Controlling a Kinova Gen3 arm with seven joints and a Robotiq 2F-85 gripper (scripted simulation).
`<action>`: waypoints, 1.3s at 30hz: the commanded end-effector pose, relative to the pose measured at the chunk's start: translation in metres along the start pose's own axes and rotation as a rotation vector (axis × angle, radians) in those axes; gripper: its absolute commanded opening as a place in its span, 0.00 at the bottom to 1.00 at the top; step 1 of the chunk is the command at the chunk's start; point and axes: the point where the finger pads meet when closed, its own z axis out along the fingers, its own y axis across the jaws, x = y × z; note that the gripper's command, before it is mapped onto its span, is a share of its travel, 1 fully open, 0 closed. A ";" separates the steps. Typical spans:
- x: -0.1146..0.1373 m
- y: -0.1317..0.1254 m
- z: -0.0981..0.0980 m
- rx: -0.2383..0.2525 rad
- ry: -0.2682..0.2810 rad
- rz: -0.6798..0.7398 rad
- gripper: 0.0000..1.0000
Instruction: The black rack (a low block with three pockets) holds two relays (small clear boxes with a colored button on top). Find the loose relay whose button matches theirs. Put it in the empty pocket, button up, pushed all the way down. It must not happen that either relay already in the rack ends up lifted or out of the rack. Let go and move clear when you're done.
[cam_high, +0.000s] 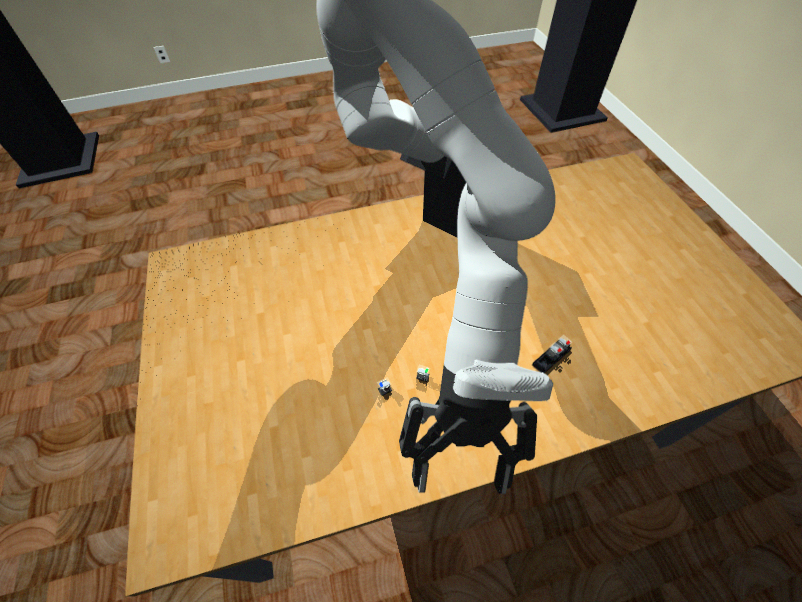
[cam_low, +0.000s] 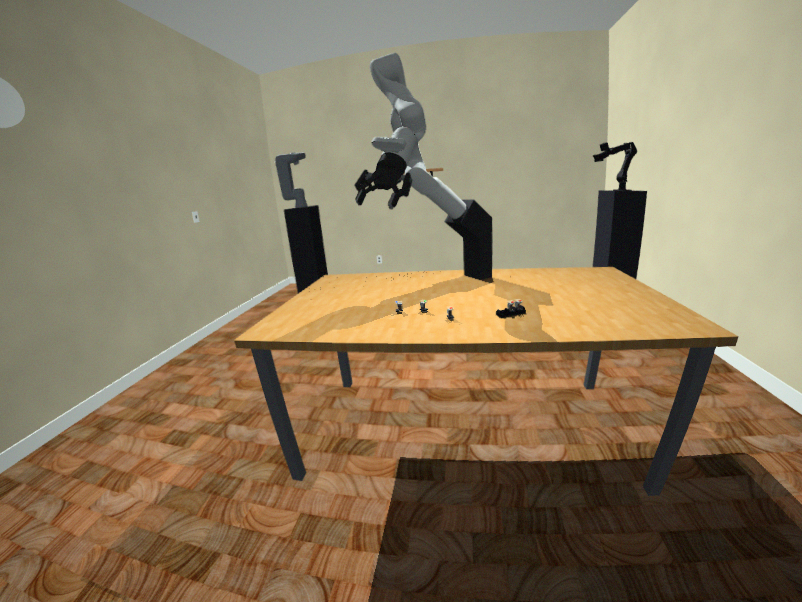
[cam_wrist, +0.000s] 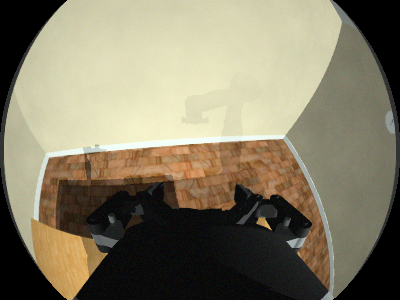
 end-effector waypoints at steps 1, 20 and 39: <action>-0.001 0.002 0.002 -0.011 0.000 -0.006 1.00; -0.011 -0.036 0.002 0.014 -0.014 0.063 1.00; -0.027 -0.074 0.002 0.038 -0.037 0.131 1.00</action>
